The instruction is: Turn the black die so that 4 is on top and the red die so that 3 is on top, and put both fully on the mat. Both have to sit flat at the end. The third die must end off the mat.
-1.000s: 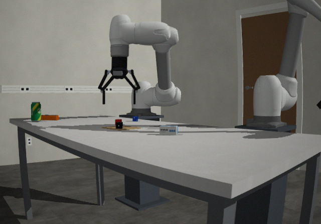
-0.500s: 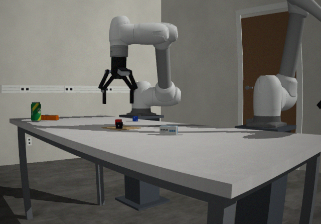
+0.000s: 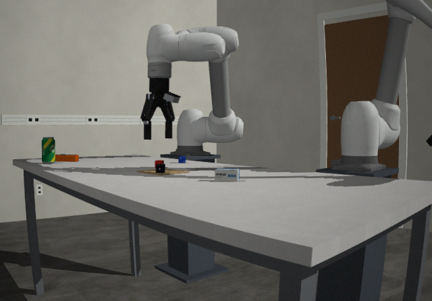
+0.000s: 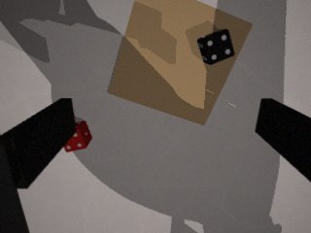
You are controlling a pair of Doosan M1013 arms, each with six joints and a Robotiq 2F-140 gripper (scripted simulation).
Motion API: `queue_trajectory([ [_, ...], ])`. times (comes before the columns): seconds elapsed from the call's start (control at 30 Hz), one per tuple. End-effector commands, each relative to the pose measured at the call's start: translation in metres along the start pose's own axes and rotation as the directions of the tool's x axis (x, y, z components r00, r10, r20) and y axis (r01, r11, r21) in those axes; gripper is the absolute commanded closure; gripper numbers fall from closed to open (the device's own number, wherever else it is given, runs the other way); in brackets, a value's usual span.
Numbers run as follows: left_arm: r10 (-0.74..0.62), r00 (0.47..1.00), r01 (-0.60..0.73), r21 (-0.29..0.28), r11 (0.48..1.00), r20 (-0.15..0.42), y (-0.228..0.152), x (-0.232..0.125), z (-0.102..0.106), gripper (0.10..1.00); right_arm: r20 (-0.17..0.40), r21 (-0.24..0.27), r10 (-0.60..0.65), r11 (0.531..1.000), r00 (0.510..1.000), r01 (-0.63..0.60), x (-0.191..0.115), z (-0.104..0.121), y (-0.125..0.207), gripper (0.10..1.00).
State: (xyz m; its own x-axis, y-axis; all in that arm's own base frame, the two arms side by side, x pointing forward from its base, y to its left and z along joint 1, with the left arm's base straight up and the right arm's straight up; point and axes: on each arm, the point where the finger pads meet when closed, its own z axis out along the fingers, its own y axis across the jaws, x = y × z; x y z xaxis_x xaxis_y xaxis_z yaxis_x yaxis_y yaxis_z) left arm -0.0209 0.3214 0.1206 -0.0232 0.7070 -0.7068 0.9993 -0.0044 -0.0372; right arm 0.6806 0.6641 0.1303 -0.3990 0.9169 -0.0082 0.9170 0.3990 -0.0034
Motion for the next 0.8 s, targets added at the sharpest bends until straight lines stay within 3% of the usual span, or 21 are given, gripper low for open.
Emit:
queue_trajectory([
  [0.0,0.000,1.000,0.000,0.000,1.000,-0.001,0.000,0.000,0.000,0.098,-0.008,-0.005,-0.160,0.987,0.987,0.160,-0.006,-0.002,-0.008,0.098],
  [0.27,0.000,1.000,0.000,0.000,1.000,-0.001,0.000,0.000,0.000,0.098,-0.006,-0.007,-0.450,0.893,0.893,0.450,-0.018,-0.001,-0.027,0.098],
  [0.37,0.000,1.000,0.000,0.000,1.000,-0.001,0.000,0.000,0.000,0.098,-0.005,-0.008,-0.587,0.810,0.810,0.587,-0.024,0.000,-0.037,0.098],
  [0.43,0.000,1.000,0.000,0.000,1.000,-0.001,0.000,0.000,0.000,0.098,-0.005,-0.008,-0.587,0.810,0.810,0.587,-0.024,0.000,-0.037,0.098],
  [0.47,0.000,1.000,0.000,0.000,1.000,-0.001,0.000,0.000,0.000,0.098,-0.004,-0.008,-0.619,0.785,0.785,0.619,-0.026,0.000,-0.039,0.098],
  [0.5,0.000,1.000,0.000,0.000,1.000,-0.001,0.000,0.000,0.000,0.098,-0.004,-0.008,-0.693,0.721,0.721,0.693,-0.030,0.000,-0.045,0.098],
  [0.6,0.000,1.000,0.000,0.000,1.000,-0.001,0.000,0.000,0.000,0.098,-0.003,-0.008,-0.758,0.652,0.652,0.758,-0.033,0.001,-0.052,0.098],
  [0.77,0.000,1.000,0.000,0.000,1.000,-0.001,0.000,0.000,0.000,0.098,-0.001,-0.009,-0.887,0.462,0.462,0.887,-0.042,0.002,-0.067,0.098],
])
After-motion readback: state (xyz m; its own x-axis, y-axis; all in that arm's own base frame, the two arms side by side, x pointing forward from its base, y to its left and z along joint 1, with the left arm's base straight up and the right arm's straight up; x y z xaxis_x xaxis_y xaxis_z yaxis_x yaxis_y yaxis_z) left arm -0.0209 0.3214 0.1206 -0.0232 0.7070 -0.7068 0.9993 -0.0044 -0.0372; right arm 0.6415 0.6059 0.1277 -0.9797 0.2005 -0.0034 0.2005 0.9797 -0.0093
